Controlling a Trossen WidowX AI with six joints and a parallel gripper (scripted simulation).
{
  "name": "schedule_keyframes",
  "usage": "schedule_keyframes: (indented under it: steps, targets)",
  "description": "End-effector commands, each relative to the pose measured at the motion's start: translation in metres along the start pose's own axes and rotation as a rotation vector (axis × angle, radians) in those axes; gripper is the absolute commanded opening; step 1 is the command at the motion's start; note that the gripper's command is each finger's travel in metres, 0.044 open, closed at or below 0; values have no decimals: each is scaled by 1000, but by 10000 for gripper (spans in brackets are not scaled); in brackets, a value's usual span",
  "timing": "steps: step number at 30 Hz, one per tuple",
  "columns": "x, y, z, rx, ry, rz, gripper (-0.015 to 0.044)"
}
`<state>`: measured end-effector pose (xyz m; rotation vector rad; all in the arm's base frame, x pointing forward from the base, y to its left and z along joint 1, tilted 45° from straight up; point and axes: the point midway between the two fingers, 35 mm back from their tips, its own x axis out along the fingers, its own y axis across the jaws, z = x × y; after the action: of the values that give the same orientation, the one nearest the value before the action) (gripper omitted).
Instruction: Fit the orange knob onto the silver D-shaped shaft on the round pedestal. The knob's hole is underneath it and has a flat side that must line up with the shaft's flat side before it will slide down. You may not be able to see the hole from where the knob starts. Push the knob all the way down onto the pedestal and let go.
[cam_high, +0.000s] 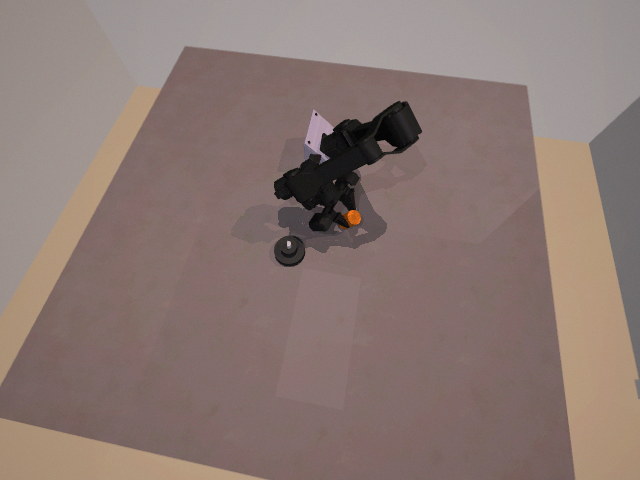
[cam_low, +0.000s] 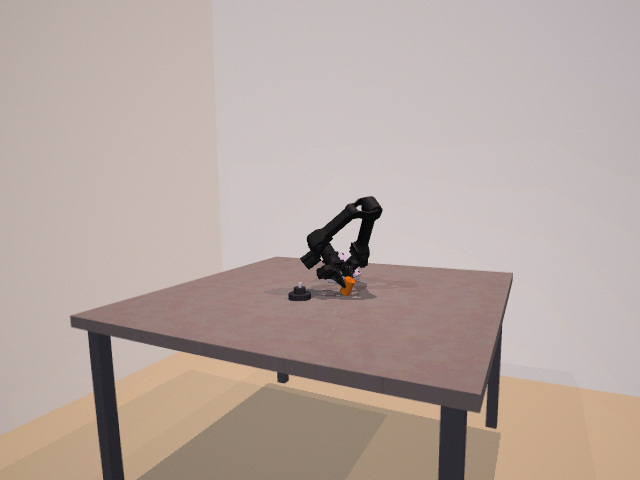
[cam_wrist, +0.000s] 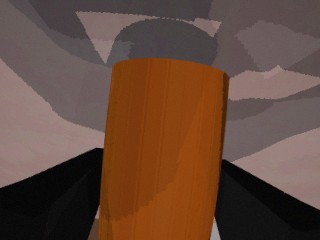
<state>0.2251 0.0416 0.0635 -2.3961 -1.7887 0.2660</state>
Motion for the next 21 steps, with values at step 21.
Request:
schedule_keyframes:
  steps: [21]
  targets:
    - [-3, 0, 3, 2, -1, 2, 260]
